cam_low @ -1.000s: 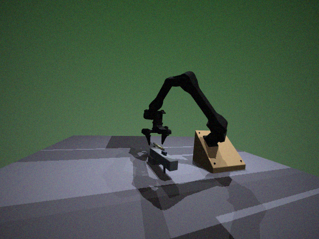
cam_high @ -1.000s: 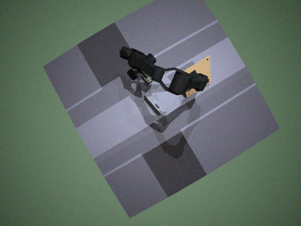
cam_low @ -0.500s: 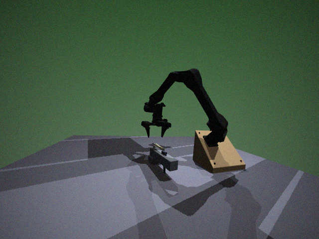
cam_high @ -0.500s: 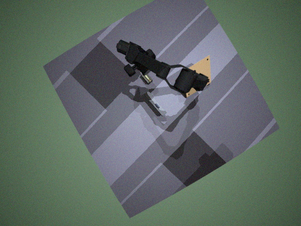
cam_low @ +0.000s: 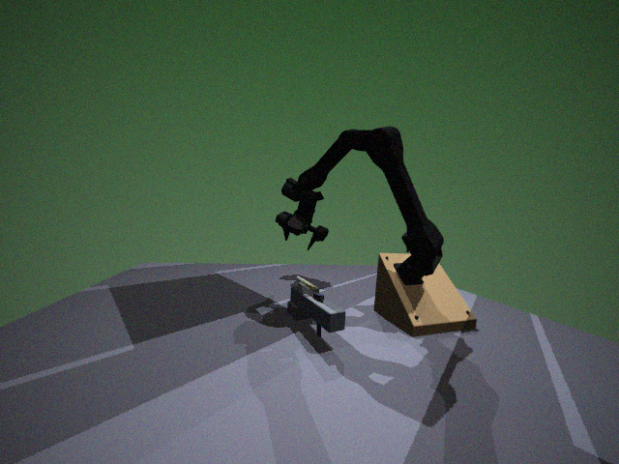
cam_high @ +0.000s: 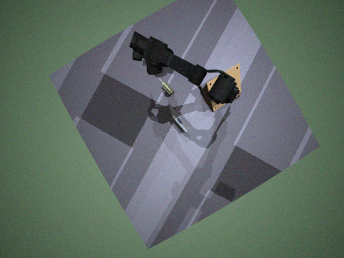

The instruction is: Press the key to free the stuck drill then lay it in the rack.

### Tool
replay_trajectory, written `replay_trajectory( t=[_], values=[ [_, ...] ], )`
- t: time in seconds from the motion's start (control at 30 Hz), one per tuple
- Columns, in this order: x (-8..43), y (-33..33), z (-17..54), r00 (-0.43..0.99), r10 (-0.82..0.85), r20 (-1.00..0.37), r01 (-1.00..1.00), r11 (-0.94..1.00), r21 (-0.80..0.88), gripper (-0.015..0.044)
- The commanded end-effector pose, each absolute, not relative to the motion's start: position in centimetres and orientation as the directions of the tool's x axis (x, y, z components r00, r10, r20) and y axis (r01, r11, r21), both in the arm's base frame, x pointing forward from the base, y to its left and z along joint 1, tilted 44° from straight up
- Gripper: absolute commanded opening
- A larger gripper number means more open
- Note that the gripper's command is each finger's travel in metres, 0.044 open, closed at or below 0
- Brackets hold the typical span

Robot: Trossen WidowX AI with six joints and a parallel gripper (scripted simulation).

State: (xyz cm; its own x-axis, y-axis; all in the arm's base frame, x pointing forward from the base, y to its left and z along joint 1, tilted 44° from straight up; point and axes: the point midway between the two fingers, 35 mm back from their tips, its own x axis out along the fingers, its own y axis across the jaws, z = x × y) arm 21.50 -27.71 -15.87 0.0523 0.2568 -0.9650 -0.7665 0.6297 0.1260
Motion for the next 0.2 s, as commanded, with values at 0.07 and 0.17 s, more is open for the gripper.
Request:
replay_trajectory(
  t=[0.07,0.17],
  values=[
    [18.2,-36.6,-14.1,-0.026,-0.163,-0.986,-0.026,0.986,-0.162,0.0440],
    [17.6,-38.4,-13.3,-0.046,-0.243,-0.969,0.142,0.958,-0.248,0.0440]
  ],
)
